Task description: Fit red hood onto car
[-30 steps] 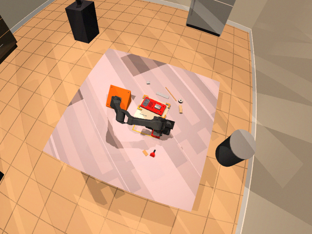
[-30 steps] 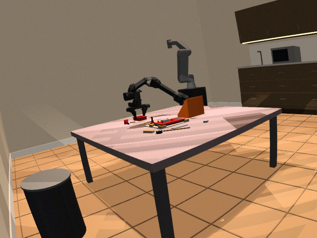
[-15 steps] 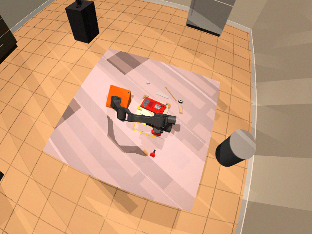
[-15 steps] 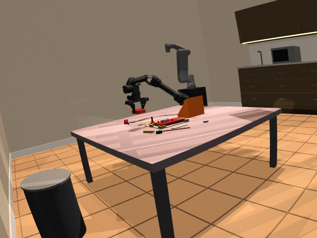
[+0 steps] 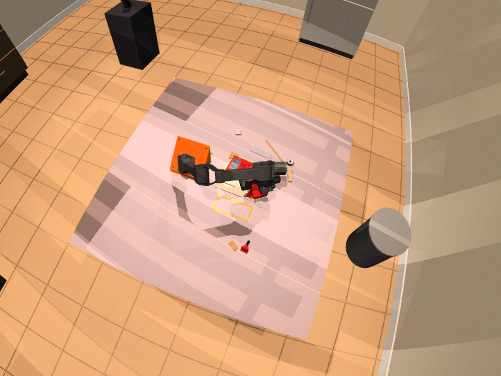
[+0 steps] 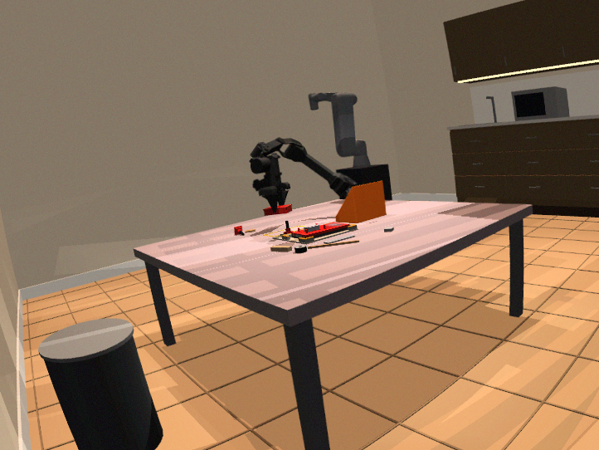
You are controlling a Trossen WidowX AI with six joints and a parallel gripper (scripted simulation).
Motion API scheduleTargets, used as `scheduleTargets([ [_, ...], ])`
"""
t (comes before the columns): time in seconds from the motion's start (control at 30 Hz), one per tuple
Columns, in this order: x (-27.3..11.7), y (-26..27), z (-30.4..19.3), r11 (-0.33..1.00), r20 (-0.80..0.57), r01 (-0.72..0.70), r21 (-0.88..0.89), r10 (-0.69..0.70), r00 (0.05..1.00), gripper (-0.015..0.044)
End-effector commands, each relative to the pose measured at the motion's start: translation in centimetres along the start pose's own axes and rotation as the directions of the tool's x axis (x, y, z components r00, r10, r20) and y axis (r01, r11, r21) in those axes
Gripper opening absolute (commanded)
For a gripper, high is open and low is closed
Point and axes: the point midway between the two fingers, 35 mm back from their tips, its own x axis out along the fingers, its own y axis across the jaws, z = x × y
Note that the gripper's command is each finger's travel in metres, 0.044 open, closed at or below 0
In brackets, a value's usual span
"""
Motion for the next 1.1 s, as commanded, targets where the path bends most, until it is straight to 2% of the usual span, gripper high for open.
scheduleTargets([
  [0.0, -0.1, 1.0, -3.1, 0.982, -0.007, -0.005, -0.189, 0.004, 1.000, 0.0000],
  [0.2, 0.0, 2.2, -8.3, 0.870, -0.006, -0.002, -0.493, -0.002, 1.000, 0.0000],
  [0.4, 0.2, 2.4, -13.3, 0.677, 0.002, 0.009, -0.736, -0.012, 1.000, 0.0000],
  [0.73, 0.8, 2.4, -13.8, 0.652, 0.005, 0.011, -0.758, -0.011, 1.000, 0.0000],
  [1.07, 4.9, 2.3, -13.5, 0.654, 0.008, 0.012, -0.757, -0.009, 1.000, 0.0000],
])
